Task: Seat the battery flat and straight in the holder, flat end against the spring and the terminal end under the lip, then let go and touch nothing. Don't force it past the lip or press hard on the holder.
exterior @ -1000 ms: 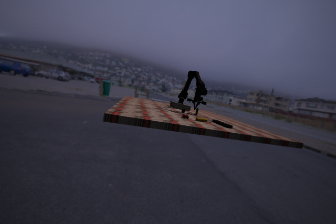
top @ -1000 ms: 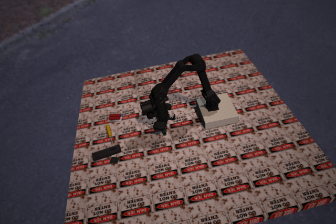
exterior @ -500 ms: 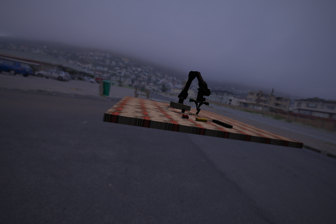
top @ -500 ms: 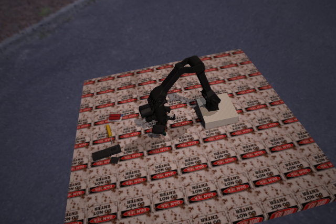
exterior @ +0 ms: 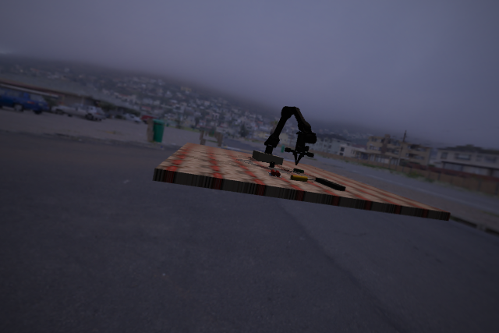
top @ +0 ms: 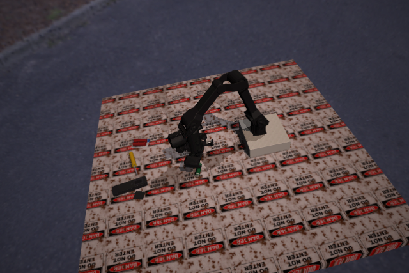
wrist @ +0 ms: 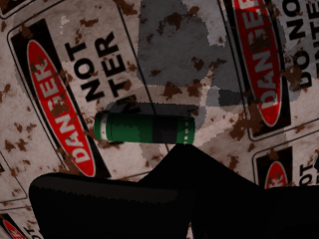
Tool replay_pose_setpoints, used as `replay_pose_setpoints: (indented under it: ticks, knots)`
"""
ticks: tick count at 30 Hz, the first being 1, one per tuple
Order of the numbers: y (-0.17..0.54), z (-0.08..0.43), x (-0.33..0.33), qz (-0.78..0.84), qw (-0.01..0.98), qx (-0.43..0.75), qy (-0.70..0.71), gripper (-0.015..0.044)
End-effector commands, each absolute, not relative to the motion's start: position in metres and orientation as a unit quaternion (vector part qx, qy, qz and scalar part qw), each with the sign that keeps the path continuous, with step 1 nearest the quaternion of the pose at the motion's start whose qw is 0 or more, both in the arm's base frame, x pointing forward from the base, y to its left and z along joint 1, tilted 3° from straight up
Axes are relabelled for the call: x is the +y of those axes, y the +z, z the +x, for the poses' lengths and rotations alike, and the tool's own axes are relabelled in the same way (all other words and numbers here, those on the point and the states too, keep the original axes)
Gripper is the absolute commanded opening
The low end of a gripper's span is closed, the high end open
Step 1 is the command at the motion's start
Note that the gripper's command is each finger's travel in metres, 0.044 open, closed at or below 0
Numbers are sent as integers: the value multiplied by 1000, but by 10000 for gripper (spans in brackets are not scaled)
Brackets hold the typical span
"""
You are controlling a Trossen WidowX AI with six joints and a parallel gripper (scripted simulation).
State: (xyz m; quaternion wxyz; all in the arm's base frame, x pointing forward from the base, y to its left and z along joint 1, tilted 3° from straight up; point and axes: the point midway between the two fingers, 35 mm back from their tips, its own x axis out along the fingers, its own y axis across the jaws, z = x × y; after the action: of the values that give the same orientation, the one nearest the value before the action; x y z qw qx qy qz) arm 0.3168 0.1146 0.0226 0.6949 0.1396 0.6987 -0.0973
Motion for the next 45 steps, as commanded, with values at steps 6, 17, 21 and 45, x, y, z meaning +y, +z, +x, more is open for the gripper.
replay_pose_setpoints:
  ticks: [6, 17, 21, 45]
  knots:
    - [54, 320, 115, 141, 695, 698, -97, 0]
    - [104, 318, 112, 143, 695, 697, -97, 0]
    - [102, 319, 112, 144, 696, 696, -99, 0]
    - [36, 324, 136, -400, 586, 554, 435, 220]
